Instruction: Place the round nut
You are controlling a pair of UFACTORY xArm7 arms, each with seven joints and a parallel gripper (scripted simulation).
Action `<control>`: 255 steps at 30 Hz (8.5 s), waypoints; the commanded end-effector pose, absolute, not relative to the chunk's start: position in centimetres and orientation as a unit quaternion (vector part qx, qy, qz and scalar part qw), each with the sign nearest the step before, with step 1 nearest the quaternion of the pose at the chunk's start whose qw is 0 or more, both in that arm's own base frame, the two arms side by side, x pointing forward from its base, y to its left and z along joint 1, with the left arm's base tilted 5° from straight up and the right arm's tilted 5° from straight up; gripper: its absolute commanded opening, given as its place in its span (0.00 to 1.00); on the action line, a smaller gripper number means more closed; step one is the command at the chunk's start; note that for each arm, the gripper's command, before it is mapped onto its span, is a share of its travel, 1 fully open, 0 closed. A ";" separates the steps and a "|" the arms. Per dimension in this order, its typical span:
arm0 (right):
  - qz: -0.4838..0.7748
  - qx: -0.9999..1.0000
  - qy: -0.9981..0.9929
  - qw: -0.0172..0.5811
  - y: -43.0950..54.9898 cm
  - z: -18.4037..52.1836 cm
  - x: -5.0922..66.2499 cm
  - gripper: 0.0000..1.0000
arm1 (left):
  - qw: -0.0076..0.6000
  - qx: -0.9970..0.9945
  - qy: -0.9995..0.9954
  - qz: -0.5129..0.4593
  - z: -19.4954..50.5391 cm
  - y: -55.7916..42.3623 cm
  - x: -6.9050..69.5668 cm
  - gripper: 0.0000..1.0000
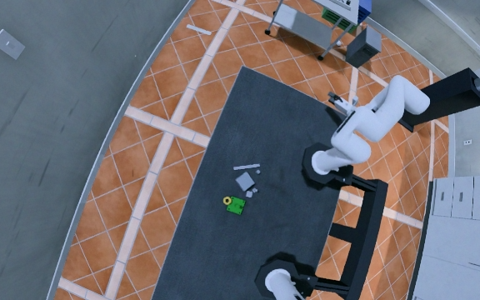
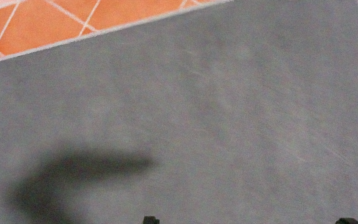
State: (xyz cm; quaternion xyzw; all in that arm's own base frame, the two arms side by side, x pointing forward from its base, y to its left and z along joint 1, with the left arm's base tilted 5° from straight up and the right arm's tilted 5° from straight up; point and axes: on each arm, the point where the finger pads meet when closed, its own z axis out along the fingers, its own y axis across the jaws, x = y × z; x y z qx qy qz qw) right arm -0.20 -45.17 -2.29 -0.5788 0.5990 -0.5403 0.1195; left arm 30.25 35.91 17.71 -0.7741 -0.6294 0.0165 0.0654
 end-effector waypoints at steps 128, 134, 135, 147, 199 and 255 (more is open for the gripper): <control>-0.389 -0.843 0.309 -0.203 -13.6 -10.4 55.4 0.60 | 0.031 -0.704 -0.709 -0.031 28.5 40.0 -0.2 1.00; -0.306 -0.898 0.258 -0.182 -3.8 -11.6 54.7 0.60 | 0.031 -0.704 -0.709 -0.031 28.5 40.0 -0.2 1.00; -0.292 -0.906 0.249 -0.178 -2.1 -11.8 54.5 0.60 | 0.031 -0.704 -0.709 -0.031 28.5 40.0 -0.2 1.00; -0.165 -0.967 0.149 -0.127 15.6 -12.5 49.1 0.60 | 0.031 -0.704 -0.709 -0.031 28.5 40.0 -0.2 1.00; -0.010 -0.999 0.004 -0.044 33.0 -10.4 38.0 0.60 | 0.031 -0.704 -0.709 -0.031 28.5 40.0 -0.2 1.00; -0.009 -0.999 0.005 -0.043 32.5 -15.9 38.2 0.00 | 0.031 -0.704 -0.709 -0.031 28.5 40.0 -0.2 1.00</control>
